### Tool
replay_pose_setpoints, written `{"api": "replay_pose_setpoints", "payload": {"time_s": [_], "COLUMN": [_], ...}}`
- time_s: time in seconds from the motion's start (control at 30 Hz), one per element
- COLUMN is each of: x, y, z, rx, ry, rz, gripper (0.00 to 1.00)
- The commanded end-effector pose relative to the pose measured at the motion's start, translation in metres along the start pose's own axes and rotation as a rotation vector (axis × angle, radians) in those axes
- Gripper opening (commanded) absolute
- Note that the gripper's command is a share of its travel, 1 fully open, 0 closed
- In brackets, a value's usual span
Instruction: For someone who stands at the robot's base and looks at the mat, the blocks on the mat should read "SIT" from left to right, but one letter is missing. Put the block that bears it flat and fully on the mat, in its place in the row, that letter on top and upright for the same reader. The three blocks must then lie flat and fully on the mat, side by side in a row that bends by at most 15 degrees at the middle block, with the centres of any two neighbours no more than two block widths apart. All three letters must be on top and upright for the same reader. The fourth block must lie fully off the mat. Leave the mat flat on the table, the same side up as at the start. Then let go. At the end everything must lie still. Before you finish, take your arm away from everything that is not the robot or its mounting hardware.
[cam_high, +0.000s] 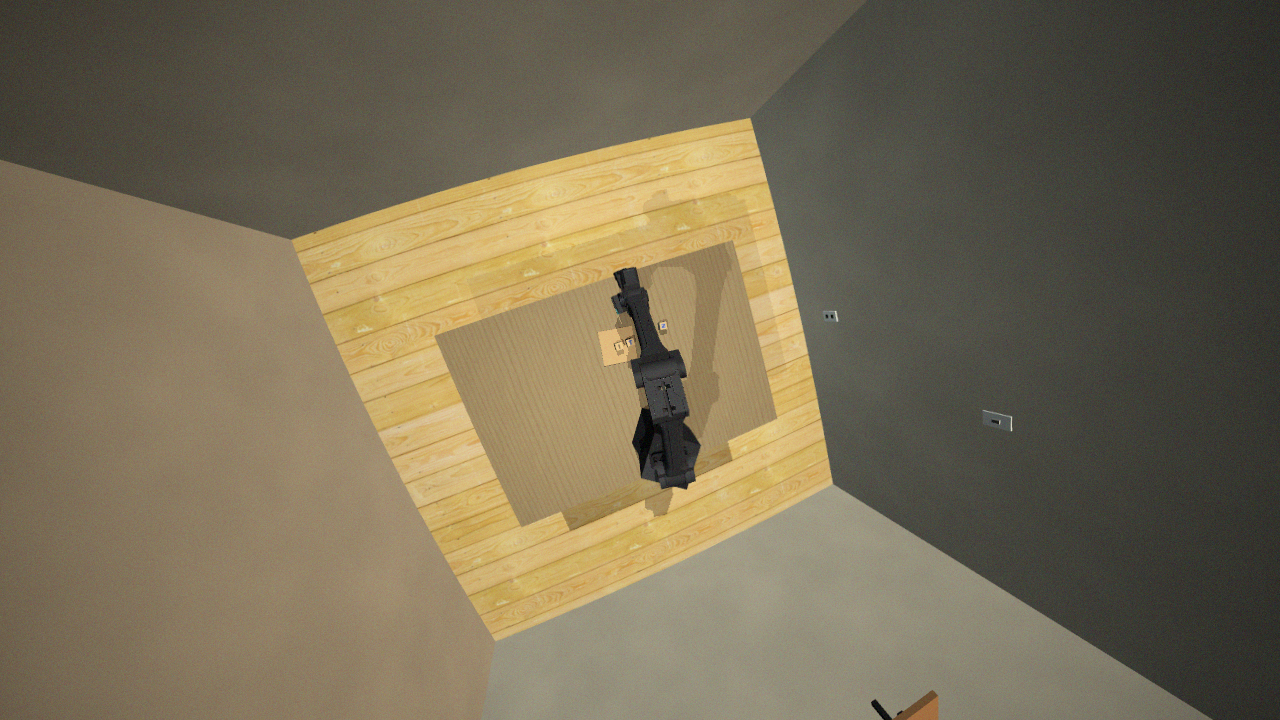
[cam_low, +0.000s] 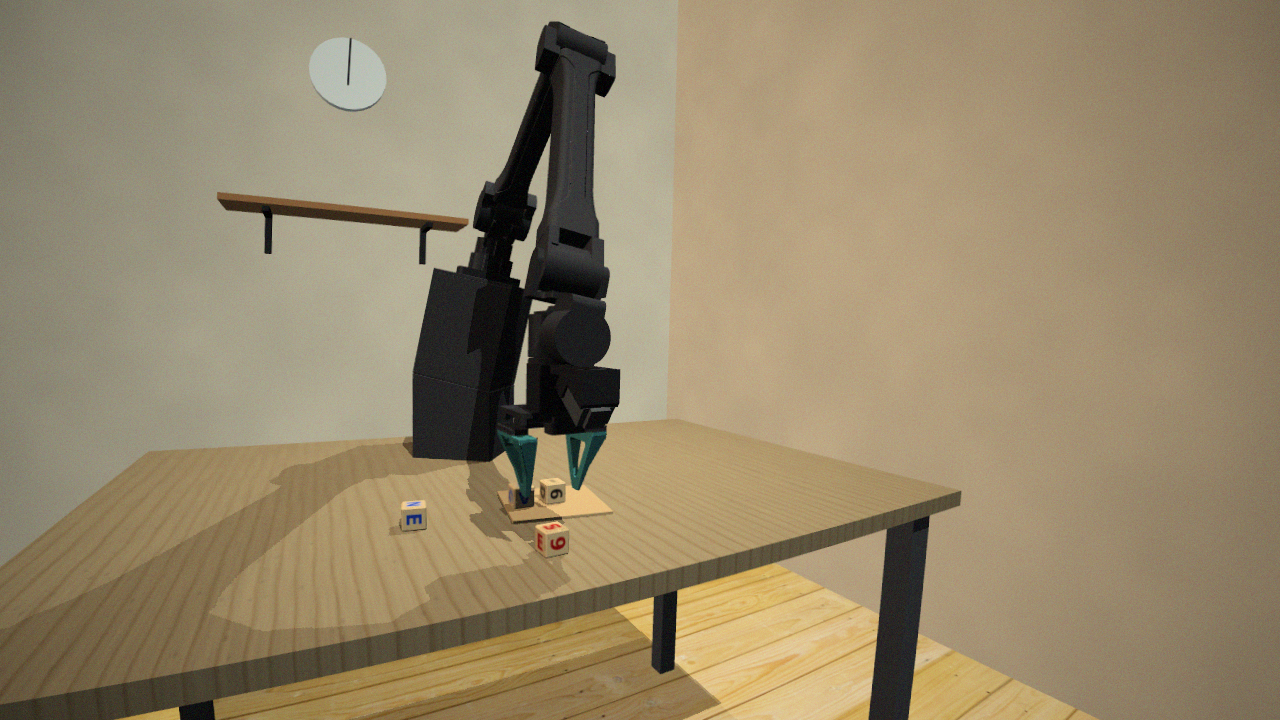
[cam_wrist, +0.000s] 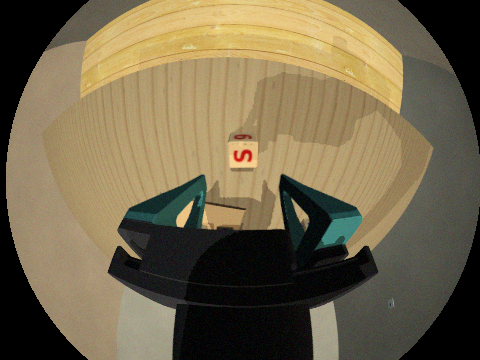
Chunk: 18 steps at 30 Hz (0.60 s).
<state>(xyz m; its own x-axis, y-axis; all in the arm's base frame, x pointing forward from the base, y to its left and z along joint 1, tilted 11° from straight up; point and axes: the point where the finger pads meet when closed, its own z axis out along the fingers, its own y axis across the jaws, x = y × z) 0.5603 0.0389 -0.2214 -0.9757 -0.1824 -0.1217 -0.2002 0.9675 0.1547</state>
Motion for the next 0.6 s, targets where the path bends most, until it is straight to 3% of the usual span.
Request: {"api": "replay_pose_setpoints", "payload": {"time_s": [0.0, 0.57], "x": [-0.024, -0.023], "y": [0.003, 0.003], "z": [0.007, 0.027], "rx": [0.008, 0.008], "ry": [-0.040, -0.039], "rz": [-0.011, -0.012], "gripper": [0.65, 0.65]}}
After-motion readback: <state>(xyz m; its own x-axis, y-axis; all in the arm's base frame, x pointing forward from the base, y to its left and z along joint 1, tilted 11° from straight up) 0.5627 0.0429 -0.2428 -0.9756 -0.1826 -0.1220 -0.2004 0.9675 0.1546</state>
